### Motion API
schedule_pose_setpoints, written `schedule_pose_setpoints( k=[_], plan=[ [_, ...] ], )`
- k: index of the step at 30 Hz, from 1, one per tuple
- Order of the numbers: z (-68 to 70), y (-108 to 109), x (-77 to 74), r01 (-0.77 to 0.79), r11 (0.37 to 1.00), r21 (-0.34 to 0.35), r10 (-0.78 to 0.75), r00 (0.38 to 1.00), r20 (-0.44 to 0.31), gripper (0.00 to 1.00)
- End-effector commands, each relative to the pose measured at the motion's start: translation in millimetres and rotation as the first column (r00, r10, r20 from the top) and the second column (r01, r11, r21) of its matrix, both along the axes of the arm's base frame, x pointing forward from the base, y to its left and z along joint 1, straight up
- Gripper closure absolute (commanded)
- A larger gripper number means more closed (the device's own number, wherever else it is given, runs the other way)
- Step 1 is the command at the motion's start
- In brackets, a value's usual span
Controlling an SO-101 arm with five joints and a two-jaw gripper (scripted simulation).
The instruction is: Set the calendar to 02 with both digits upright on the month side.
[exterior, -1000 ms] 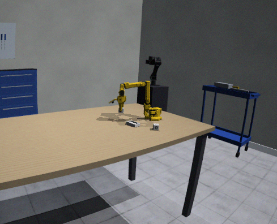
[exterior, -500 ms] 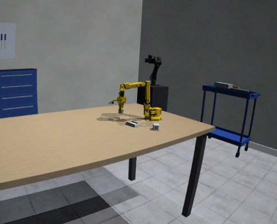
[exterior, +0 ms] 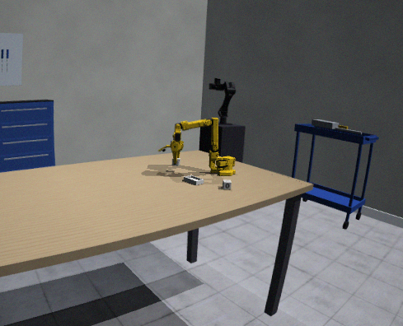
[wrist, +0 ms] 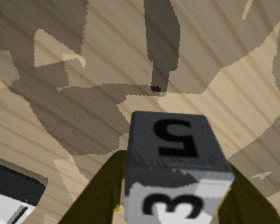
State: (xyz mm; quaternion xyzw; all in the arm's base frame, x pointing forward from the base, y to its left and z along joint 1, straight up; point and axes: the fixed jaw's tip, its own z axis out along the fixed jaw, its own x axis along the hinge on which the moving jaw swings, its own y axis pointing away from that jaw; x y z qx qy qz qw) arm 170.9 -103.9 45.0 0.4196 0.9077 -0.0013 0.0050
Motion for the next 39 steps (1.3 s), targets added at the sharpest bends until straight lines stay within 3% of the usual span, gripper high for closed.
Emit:
schedule_pose_setpoints(
  k=[1,39],
  plan=[
    [4.5,-0.5,5.5,0.0,1.0,-0.025,0.001,0.999,0.041,1.0],
    [-9.3,-0.8,6.1,0.0,1.0,-0.025,0.001,0.999,0.041,1.0]
  ],
)
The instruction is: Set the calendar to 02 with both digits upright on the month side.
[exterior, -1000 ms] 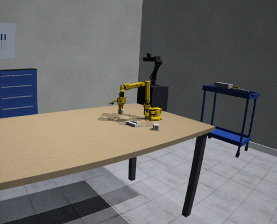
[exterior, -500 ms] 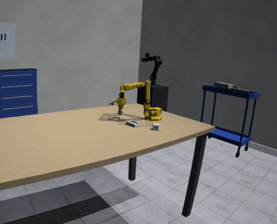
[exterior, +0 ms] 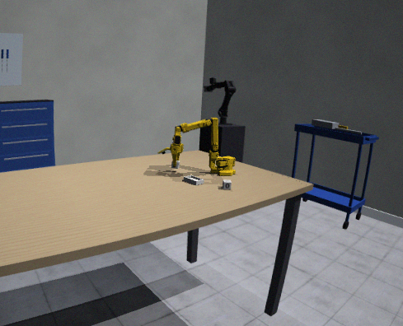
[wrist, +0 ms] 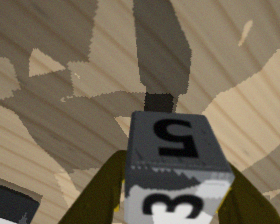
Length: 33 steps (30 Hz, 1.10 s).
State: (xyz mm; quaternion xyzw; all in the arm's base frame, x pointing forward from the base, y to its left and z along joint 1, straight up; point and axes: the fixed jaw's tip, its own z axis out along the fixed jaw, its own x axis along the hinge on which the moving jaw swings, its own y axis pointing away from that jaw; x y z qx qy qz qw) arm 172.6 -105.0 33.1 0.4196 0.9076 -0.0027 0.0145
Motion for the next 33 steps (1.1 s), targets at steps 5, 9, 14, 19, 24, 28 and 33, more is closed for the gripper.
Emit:
schedule_pose_setpoints(
  k=[5,9,14,19,24,28,33],
  plan=[
    [2.4,0.3,4.4,-0.001,1.0,-0.014,0.001,1.0,0.025,1.0],
    [1.2,0.2,4.5,-0.001,1.0,-0.014,0.001,1.0,0.025,1.0],
    [-2.3,0.1,4.7,-0.001,1.0,-0.014,0.001,1.0,0.025,1.0],
    [-3.6,0.1,4.7,-0.001,1.0,-0.014,0.001,1.0,0.025,1.0],
    [-3.9,0.1,4.7,-0.001,1.0,-0.014,0.001,1.0,0.025,1.0],
    [-6.2,0.0,4.8,-0.001,1.0,-0.014,0.001,1.0,0.025,1.0],
    [-9.2,0.0,4.9,-0.001,1.0,-0.014,0.001,1.0,0.025,1.0]
  ],
)
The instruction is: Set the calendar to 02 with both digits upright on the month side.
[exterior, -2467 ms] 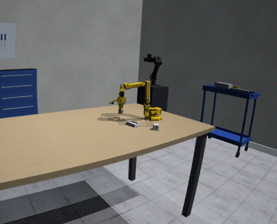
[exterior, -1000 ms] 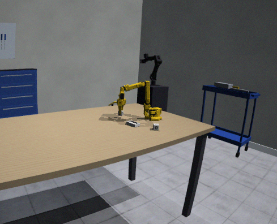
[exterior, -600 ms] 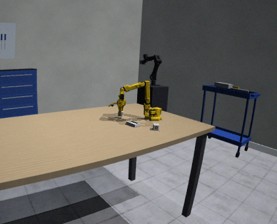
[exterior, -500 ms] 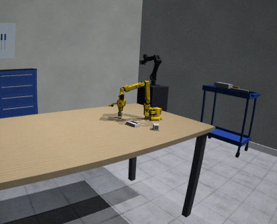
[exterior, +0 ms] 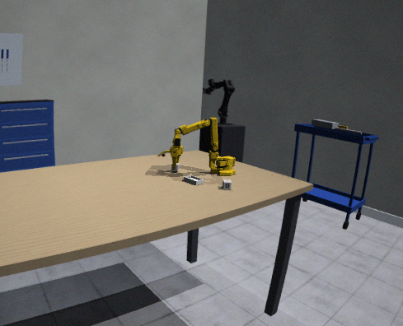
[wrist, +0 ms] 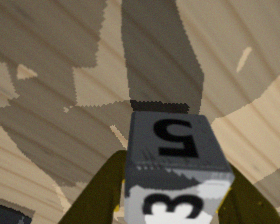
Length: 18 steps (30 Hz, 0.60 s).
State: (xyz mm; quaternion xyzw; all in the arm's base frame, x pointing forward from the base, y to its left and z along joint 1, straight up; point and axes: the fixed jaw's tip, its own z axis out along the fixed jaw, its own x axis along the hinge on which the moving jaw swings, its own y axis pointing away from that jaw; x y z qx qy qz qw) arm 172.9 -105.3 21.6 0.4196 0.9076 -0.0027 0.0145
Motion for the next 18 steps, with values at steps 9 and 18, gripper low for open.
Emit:
schedule_pose_setpoints(
  k=[9,18],
  plan=[
    [1.3,0.1,4.7,-0.001,1.0,-0.014,0.001,1.0,0.025,1.0],
    [-3.0,0.0,4.8,-0.001,1.0,-0.014,0.001,1.0,0.025,1.0]
  ],
)
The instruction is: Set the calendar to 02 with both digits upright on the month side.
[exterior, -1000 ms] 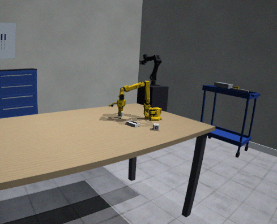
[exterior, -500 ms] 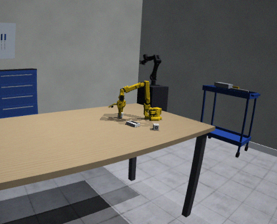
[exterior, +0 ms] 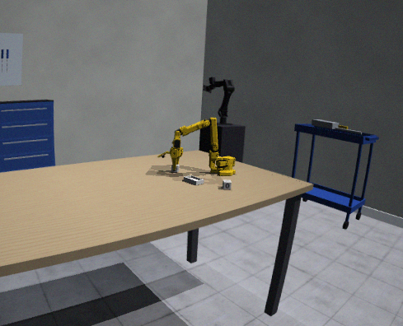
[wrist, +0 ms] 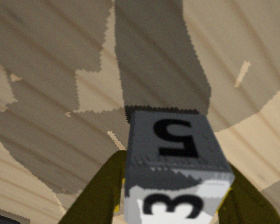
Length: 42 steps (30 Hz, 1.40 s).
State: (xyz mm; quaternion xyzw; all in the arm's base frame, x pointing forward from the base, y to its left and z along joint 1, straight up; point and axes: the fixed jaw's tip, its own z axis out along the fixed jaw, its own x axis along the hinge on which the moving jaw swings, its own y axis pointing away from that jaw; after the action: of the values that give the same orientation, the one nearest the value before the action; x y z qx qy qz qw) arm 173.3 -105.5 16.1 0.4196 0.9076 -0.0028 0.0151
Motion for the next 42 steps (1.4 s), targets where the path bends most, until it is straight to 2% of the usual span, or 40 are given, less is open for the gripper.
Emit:
schedule_pose_setpoints(
  k=[1,23,33,42],
  plan=[
    [2.5,0.3,4.5,-0.001,1.0,-0.013,0.001,1.0,0.024,1.0],
    [1.4,0.3,4.5,-0.001,1.0,-0.013,0.001,1.0,0.024,1.0],
    [1.4,0.3,4.5,-0.001,1.0,-0.013,0.001,1.0,0.024,0.84],
    [1.4,0.3,4.5,-0.001,1.0,-0.013,0.001,1.0,0.024,0.82]
  ],
)
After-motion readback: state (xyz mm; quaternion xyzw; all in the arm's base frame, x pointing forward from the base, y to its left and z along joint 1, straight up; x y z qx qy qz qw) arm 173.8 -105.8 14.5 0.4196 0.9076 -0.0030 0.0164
